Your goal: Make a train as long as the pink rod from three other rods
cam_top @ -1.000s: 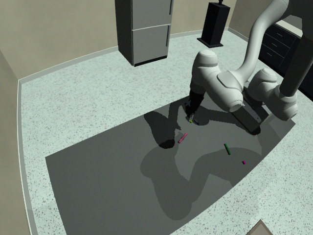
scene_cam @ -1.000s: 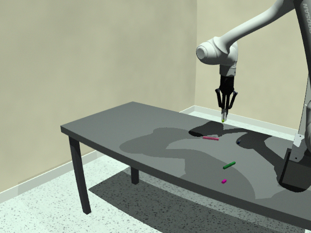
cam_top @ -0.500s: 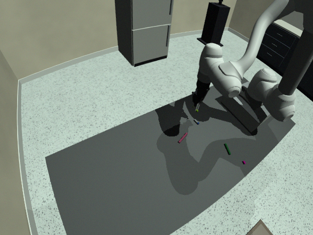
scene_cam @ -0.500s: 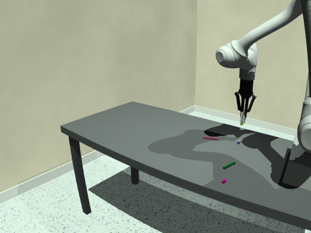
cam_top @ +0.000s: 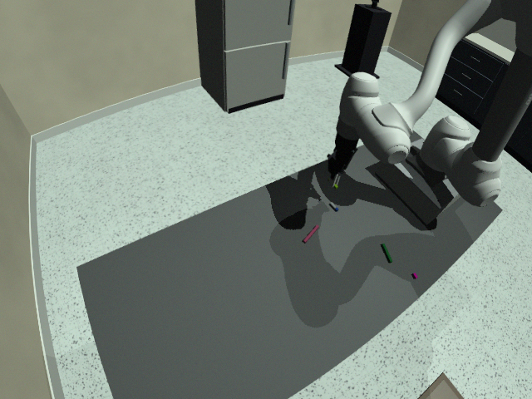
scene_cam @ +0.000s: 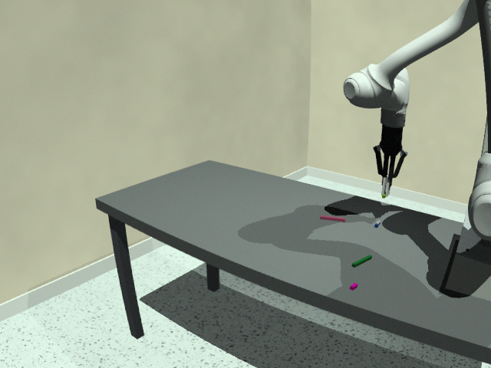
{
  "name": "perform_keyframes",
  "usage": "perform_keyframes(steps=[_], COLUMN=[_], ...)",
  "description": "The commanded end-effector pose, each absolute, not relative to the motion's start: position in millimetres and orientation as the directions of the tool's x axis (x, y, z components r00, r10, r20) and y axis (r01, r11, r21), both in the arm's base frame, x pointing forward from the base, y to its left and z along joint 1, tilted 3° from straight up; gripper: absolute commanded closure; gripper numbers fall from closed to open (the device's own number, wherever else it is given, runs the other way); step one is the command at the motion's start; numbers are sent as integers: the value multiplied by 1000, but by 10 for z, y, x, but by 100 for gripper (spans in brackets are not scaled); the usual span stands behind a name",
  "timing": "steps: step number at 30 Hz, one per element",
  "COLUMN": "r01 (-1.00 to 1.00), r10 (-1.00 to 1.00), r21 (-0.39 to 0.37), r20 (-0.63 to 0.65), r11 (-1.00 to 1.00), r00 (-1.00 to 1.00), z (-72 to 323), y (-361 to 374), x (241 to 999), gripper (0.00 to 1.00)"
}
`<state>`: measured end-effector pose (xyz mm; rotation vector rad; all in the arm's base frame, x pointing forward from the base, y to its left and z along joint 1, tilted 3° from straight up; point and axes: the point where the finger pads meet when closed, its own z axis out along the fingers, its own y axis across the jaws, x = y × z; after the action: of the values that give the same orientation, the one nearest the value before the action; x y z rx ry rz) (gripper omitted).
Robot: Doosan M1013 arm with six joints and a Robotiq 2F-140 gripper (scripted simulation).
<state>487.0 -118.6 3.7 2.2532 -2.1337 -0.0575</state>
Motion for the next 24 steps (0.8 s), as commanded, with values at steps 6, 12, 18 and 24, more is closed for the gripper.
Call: perform_keyframes(steps=[6, 12, 18, 24], r01=[-997, -997, -997, -997], r10=[-998, -998, -998, -998], r21=[48, 48, 48, 48], r20=[3, 3, 3, 3], r11=[-58, -58, -58, -58], r00=[59, 59, 59, 59], z=[-151, -321, -585, -769], y=[-1205, -1206, -1208, -1209], x=[4865, 4858, 4847, 4840], gripper=[88, 88, 88, 88])
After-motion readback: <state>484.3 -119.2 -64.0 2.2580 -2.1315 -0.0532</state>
